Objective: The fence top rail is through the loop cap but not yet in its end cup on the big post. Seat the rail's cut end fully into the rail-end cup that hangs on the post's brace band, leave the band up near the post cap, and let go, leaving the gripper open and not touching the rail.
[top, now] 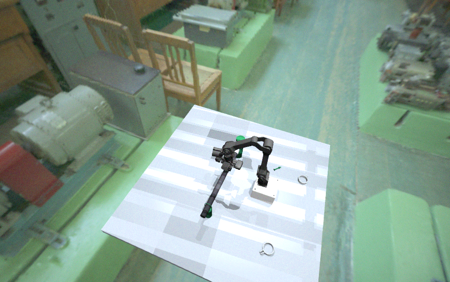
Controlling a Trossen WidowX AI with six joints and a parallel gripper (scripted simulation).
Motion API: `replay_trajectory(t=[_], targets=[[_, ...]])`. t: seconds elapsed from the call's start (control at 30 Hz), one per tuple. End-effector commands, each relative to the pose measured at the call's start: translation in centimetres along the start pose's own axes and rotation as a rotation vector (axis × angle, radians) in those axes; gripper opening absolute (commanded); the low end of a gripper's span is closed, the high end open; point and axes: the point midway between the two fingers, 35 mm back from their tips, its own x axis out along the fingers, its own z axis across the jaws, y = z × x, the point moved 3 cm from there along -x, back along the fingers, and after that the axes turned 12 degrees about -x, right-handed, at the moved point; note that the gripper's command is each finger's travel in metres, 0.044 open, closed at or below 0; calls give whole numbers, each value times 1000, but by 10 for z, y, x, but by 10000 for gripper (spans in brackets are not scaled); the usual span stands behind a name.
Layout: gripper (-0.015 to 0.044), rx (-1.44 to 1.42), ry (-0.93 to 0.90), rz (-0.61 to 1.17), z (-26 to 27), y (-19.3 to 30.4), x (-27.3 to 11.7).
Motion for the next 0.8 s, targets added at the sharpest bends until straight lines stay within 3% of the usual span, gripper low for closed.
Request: replay_trajectory(t=[0.0, 0.47, 0.77], targets=[[79, 0, 1, 0, 0, 0, 0], [440, 0, 1, -3, -4, -14, -21], [440, 0, 0, -4, -5, -30, -48]])
